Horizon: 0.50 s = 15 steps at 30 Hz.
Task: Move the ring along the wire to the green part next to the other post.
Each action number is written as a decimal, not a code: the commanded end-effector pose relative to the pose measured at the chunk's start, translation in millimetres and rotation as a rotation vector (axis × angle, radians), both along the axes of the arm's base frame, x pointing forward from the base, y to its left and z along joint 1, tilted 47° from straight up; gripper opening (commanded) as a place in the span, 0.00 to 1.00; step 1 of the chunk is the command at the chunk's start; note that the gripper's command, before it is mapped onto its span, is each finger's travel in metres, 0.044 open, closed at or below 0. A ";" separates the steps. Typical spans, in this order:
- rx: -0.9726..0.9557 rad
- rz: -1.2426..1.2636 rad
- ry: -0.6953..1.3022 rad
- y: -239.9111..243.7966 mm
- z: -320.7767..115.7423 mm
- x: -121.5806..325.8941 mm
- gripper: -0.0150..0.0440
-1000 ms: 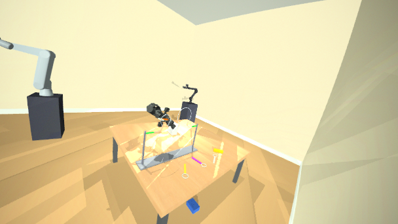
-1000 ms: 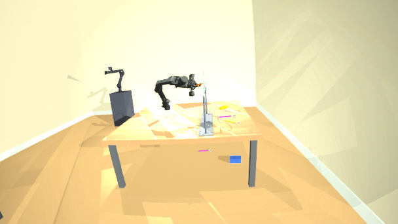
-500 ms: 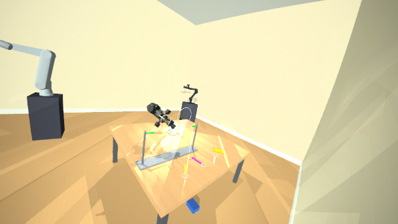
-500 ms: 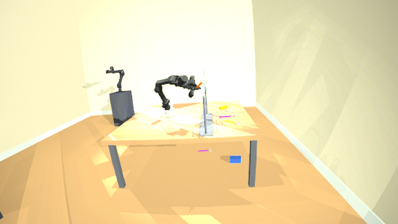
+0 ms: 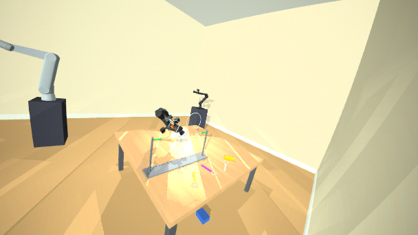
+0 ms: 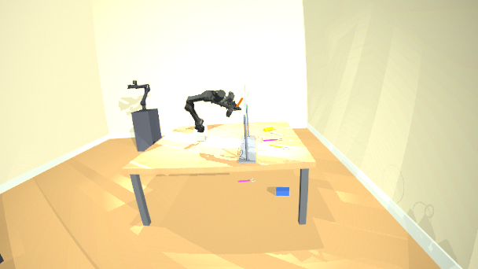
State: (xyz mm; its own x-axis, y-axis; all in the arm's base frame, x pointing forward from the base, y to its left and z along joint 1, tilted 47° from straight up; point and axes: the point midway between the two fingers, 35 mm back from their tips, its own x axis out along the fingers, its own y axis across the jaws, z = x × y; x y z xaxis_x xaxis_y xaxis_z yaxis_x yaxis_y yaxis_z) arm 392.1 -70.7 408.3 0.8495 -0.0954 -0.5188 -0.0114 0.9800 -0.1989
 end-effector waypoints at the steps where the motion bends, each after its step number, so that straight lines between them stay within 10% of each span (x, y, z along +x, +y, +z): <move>1: -0.096 0.002 -0.008 -5.2 1.8 -0.4 0.00; 15: -0.400 0.008 -0.032 -22.9 9.3 1.2 0.00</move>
State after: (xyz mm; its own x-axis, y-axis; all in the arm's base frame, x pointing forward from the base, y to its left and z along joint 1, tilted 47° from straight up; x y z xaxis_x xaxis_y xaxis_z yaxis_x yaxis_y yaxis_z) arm 393.8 -89.8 414.9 0.8634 -0.2461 -0.4404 -0.0101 0.8644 -0.5028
